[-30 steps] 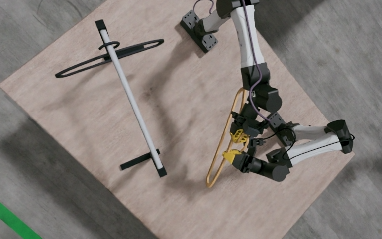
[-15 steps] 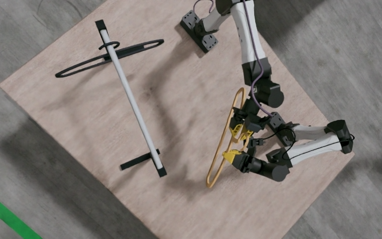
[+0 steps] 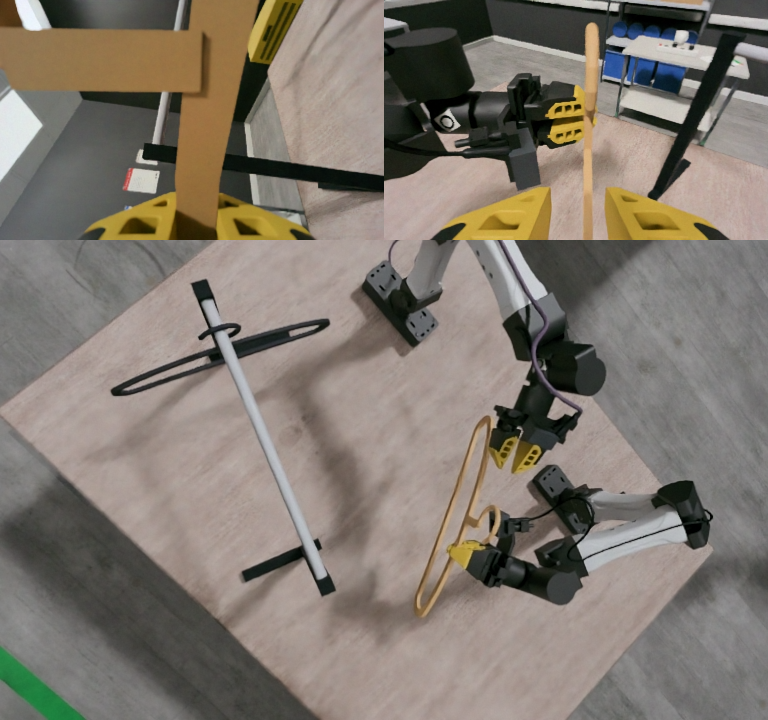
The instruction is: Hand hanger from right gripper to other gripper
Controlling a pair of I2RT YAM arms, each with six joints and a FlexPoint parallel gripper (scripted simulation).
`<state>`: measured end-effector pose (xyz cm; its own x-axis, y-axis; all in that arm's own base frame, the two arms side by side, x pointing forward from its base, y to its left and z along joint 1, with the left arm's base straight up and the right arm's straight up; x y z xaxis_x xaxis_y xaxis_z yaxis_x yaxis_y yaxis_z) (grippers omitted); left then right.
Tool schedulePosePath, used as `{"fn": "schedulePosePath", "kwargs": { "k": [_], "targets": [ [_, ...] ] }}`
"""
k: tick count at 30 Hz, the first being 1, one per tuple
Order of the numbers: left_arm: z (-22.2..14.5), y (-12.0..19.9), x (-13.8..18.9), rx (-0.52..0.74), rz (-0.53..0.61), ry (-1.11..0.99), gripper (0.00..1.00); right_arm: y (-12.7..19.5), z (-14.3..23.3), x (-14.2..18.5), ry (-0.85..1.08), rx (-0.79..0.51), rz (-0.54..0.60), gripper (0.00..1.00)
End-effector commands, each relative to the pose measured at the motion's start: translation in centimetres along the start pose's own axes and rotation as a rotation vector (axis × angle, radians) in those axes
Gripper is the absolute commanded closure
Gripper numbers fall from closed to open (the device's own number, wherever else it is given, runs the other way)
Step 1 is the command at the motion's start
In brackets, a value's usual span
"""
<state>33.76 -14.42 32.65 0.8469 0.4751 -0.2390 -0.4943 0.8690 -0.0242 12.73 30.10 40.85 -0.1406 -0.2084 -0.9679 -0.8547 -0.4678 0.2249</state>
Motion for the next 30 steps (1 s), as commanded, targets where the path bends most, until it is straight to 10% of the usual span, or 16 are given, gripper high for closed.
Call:
{"fn": "schedulePosePath", "kwargs": {
  "k": [1,30],
  "targets": [
    [0.36,-0.18,-0.13,-0.008,0.000,-0.007,1.00,0.94,-0.45,0.53,-0.002,0.044,0.018,0.72],
    [0.36,-0.18,-0.13,-0.008,0.000,-0.007,1.00,0.79,-0.11,0.64,-0.001,0.044,0.018,0.72]
  ]
}}
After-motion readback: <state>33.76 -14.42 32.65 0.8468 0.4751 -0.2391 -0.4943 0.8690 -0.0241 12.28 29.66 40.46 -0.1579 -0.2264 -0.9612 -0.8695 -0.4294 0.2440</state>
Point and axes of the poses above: on each arm, the point where the finger pads meet when closed, its own y axis back along the fingers, its own z axis across the jaws, x = y × z, the point moved 10 cm from there along y, back along the fingers, and after that the axes turned 6 degrees about y, right-handed, at the moved point
